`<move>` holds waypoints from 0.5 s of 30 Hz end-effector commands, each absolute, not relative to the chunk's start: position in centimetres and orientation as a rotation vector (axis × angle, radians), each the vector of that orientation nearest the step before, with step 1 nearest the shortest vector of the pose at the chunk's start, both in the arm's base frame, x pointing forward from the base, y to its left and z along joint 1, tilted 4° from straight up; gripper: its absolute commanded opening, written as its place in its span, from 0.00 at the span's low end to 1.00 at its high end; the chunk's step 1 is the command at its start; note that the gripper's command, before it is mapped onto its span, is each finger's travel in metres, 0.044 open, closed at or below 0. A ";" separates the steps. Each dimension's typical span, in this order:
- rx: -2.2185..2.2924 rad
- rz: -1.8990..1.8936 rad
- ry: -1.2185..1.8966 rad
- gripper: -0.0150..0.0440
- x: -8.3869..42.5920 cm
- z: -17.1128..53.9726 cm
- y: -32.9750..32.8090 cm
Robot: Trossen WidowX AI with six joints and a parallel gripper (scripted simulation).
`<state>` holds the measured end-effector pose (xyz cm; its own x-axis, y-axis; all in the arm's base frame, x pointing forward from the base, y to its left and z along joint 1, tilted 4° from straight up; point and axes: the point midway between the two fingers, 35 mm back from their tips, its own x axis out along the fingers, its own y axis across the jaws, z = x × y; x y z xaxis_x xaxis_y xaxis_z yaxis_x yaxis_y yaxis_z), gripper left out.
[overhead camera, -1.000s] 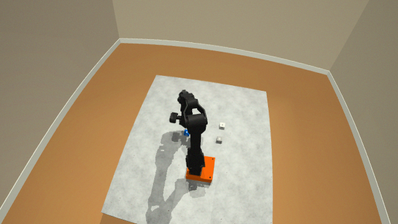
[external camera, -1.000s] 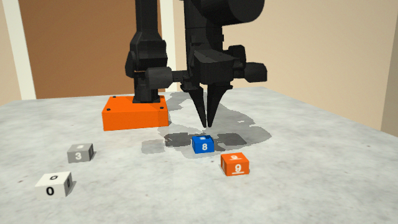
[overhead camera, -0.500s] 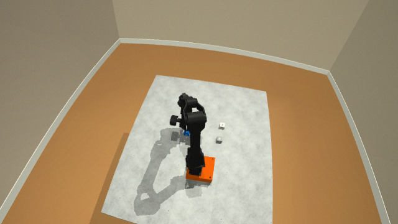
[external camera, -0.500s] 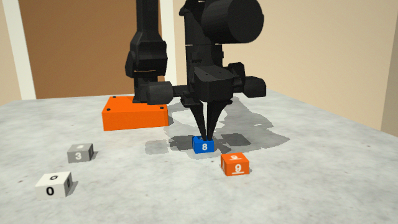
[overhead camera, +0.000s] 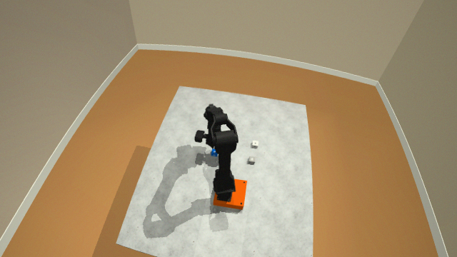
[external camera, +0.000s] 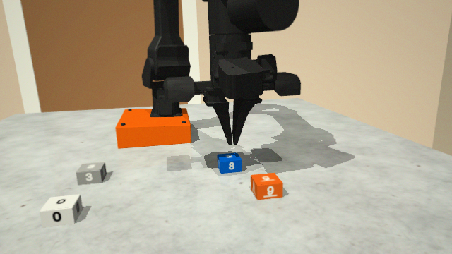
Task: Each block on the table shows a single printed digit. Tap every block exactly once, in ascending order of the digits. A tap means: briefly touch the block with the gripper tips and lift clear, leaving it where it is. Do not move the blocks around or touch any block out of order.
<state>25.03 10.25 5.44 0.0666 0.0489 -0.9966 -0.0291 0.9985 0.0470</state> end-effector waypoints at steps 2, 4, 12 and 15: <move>0.020 0.054 1.491 0.29 25.3 8.3 10.2; 0.020 0.054 1.491 0.29 25.1 11.6 10.1; 0.020 0.054 1.491 0.29 24.8 14.1 9.9; 0.020 0.054 1.488 0.29 27.4 14.6 10.6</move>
